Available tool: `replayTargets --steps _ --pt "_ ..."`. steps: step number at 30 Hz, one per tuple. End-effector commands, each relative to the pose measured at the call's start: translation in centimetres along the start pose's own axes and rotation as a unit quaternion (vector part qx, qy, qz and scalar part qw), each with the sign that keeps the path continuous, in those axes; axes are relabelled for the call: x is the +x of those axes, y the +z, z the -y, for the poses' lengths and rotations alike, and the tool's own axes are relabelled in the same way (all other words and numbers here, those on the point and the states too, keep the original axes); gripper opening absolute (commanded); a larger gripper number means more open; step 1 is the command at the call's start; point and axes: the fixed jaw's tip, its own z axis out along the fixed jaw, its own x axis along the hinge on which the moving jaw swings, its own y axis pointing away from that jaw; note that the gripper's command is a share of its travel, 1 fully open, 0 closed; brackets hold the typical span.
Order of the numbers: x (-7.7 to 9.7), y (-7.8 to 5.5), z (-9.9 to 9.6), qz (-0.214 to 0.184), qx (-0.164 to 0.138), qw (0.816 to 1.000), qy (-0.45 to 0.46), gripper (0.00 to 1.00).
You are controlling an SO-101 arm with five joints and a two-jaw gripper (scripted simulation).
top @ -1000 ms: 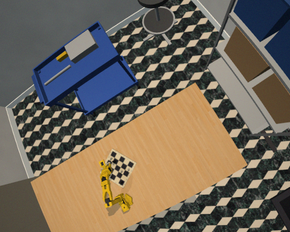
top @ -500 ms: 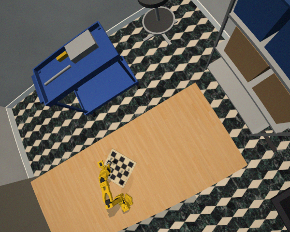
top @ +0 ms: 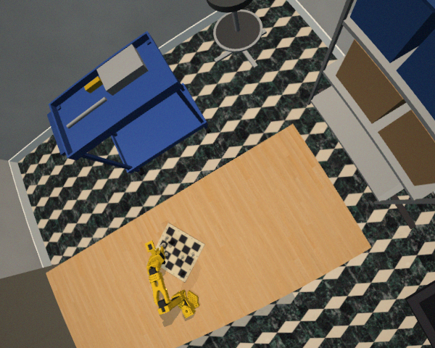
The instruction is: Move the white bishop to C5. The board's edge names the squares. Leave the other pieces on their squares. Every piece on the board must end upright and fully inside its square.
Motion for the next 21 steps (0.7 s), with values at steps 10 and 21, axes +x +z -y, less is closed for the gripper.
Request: replayTargets --steps 10,21 --pt "-0.3 -1.1 -1.7 0.004 -0.016 1.000 -0.025 0.12" --pt "4.7 -6.2 -11.4 -0.059 -0.112 0.966 -0.228 0.27"
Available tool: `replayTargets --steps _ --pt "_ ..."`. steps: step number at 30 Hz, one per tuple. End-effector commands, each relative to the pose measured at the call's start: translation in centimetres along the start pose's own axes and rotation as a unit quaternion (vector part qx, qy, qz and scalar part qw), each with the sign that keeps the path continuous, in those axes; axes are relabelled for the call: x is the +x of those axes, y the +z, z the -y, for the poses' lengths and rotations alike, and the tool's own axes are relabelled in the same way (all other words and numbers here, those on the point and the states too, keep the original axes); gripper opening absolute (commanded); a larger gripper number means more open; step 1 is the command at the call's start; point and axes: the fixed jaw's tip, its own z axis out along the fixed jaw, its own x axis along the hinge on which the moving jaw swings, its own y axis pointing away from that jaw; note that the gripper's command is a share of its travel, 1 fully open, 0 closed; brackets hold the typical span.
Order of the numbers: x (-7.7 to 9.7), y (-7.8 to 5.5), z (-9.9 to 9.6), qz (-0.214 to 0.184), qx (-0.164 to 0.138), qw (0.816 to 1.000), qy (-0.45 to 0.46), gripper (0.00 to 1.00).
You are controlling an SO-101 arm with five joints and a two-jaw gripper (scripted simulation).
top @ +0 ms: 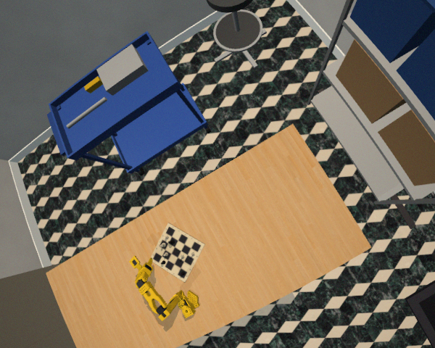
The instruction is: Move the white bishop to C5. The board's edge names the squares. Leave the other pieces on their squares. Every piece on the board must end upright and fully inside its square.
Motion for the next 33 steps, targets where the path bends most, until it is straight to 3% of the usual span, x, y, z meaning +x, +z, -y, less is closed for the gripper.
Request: replayTargets --steps 1,3,8,13,33 --pt "1.4 -2.2 -4.9 -0.023 -0.043 0.995 -0.090 0.28" --pt "1.4 -2.2 -4.9 -0.023 -0.043 0.995 -0.090 0.28" --pt "4.1 -4.5 -8.7 -0.052 -0.079 0.977 -0.192 0.35" --pt "5.9 -5.9 -10.3 -0.067 -0.096 0.962 -0.248 0.39" --pt "6.2 -6.1 -10.6 -0.070 -0.100 0.958 -0.259 0.40"
